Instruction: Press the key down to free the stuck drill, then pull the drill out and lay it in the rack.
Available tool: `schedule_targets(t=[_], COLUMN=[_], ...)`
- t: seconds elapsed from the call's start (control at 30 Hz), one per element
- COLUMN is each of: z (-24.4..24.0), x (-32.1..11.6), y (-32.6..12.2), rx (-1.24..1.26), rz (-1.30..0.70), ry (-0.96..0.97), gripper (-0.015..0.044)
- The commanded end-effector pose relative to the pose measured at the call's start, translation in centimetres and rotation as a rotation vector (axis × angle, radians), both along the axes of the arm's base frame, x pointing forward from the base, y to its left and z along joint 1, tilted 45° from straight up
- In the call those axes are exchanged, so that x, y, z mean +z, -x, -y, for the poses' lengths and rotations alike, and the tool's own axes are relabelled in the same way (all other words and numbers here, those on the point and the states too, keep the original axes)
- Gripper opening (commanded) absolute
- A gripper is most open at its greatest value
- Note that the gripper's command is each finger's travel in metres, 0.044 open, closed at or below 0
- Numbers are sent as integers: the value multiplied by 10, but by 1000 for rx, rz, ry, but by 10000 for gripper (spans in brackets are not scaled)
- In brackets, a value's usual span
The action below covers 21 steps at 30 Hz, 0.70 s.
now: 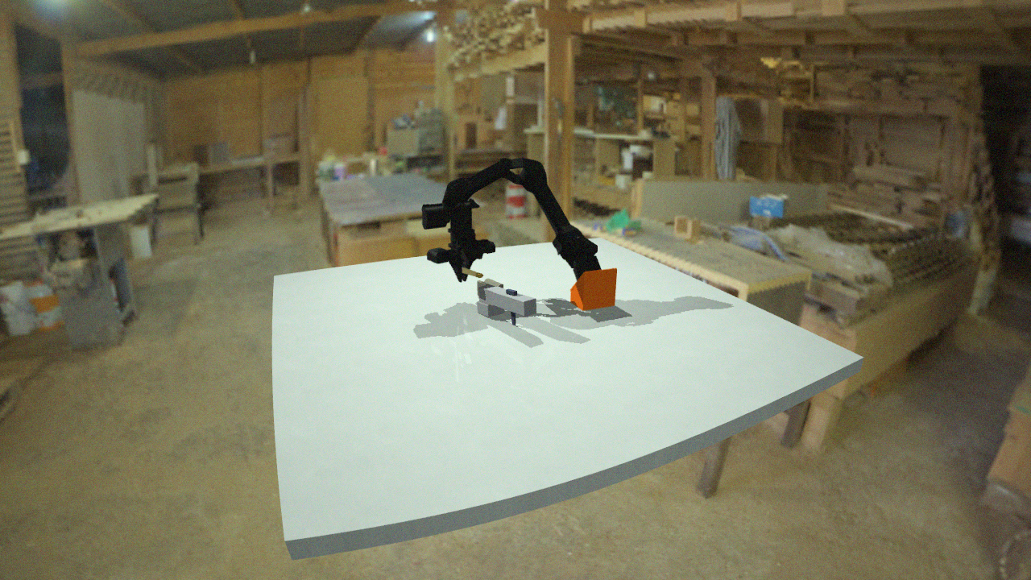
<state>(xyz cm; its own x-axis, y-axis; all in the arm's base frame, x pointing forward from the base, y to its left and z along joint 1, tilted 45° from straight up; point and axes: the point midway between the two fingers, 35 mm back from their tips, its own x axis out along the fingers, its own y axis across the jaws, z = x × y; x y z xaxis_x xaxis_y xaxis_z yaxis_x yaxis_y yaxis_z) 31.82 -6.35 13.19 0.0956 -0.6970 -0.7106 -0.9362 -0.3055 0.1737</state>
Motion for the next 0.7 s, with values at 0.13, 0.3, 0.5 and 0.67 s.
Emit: schedule_targets(t=[0.13,0.3,0.5,0.67], z=[-2,-1,5,10], x=[3,3,7,10], y=[-2,1,11,19], rx=[1,1,1,1], rz=[8,8,7,7], ry=[-1,-1,-1,0], gripper=[0,0,0,0])
